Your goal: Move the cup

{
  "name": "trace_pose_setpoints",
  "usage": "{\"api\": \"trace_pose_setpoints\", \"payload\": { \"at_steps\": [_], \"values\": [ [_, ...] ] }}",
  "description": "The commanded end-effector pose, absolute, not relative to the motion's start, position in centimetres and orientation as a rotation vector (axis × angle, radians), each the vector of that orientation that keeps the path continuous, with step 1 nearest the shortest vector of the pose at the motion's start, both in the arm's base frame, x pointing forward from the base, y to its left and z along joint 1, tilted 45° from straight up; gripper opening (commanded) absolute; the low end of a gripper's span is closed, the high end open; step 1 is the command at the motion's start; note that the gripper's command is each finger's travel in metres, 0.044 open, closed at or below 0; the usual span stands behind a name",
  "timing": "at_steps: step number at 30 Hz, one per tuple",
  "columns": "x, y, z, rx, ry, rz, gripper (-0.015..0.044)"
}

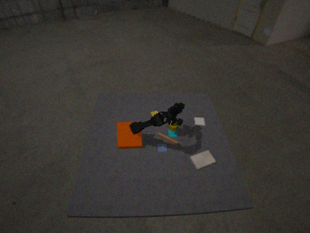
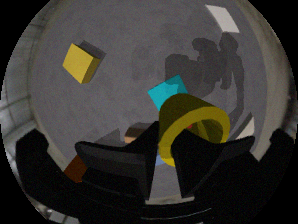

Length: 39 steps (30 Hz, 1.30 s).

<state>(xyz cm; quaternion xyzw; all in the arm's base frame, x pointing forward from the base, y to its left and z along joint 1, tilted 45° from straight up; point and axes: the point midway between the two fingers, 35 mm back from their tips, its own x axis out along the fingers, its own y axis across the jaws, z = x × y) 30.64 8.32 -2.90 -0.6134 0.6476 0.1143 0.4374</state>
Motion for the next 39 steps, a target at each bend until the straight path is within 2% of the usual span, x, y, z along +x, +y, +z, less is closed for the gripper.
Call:
{"api": "trace_pose_setpoints", "payload": {
  "at_steps": [1,39],
  "values": [
    [30.9,9.0,-3.4,-1.522,1.611,0.285,0.0000],
    [31.8,4.8,-7.7,-1.524,1.612,0.283,0.0000]
  ]
}}
